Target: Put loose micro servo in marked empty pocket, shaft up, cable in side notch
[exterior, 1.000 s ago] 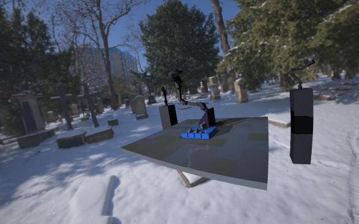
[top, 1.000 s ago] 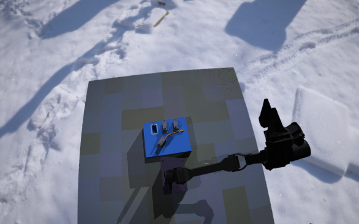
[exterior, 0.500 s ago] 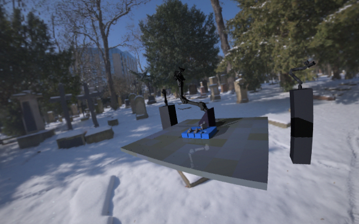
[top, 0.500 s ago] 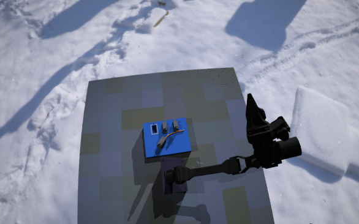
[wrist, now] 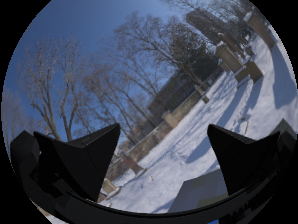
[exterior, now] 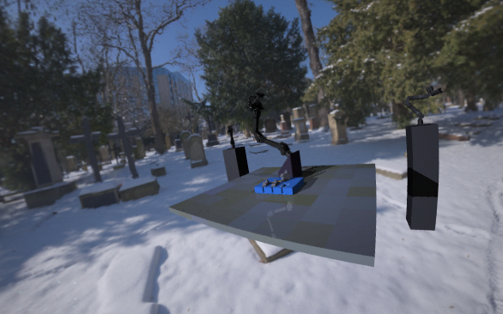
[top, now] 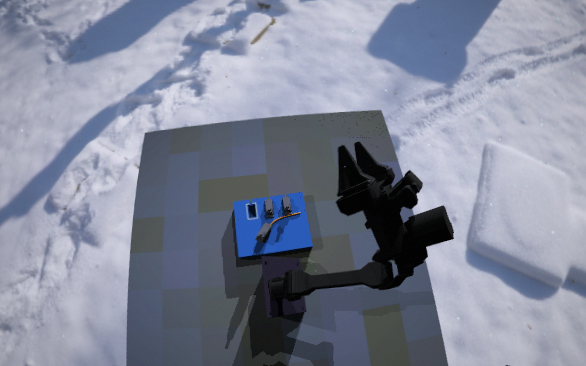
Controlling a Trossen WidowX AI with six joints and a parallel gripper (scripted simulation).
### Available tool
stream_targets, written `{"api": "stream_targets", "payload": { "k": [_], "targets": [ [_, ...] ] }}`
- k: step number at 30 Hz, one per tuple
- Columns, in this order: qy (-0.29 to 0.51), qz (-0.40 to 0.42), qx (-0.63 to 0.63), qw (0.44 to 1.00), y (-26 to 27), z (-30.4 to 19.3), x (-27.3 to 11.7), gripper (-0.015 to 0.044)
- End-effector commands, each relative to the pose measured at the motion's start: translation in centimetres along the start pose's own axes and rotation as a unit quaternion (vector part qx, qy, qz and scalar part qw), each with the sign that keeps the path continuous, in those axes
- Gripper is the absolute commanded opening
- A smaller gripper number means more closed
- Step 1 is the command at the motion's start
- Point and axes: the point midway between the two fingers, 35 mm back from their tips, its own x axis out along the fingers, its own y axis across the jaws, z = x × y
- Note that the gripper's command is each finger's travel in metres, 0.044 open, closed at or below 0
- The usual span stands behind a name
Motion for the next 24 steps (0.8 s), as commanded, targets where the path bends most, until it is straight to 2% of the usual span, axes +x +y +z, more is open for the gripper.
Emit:
{"api": "stream_targets", "payload": {
  "k": [1, 14, 24],
  "targets": [
    [0.027, -0.022, -0.008, 0.999, 0.0, -2.7, 2.0, 0.044],
    [0.144, -0.123, -0.019, 0.982, -2.9, -13.9, 8.8, 0.044],
    [0.238, -0.221, -0.013, 0.946, -7.9, -23.4, 11.7, 0.044]
  ]
}}
